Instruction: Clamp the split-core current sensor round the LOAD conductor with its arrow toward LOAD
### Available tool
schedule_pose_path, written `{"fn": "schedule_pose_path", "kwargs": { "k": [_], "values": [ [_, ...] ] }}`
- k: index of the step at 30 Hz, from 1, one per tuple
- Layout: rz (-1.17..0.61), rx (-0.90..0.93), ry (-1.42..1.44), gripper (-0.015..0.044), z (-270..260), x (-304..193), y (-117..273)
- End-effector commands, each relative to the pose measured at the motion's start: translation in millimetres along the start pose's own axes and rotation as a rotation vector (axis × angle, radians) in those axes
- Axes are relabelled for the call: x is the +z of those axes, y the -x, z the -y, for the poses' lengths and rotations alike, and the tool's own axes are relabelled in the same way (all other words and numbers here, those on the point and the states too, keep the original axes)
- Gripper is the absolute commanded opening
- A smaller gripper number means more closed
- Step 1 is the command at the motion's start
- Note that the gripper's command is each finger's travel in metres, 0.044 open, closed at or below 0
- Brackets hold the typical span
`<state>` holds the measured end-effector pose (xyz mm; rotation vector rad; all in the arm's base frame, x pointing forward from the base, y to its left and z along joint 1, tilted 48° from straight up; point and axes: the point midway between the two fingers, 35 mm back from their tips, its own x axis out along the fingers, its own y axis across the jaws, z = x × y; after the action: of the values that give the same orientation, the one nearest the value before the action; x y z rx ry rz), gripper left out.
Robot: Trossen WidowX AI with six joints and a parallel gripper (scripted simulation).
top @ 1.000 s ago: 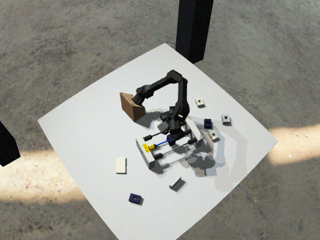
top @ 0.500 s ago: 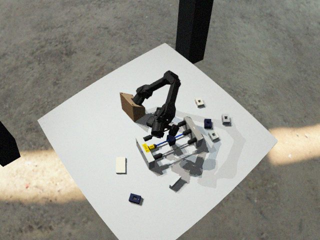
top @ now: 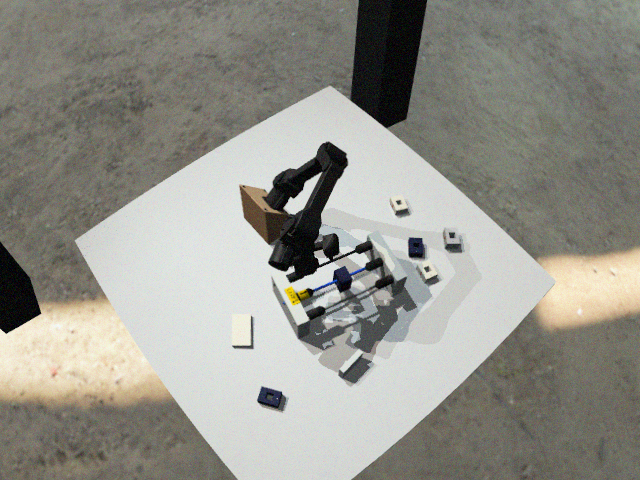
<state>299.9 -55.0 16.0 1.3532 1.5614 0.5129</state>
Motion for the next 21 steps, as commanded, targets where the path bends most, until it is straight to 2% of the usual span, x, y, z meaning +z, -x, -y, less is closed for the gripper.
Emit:
{"fn": "schedule_pose_path", "kwargs": {
  "k": [1, 11, 21],
  "values": [
    [0.157, 0.223, 0.563, 0.0440, 37, -11, 10],
    [0.344, 0.272, 0.924, 0.0440, 54, -17, 18],
    [0.531, 0.232, 1.281, 0.0440, 66, -22, 23]
  ]
}}
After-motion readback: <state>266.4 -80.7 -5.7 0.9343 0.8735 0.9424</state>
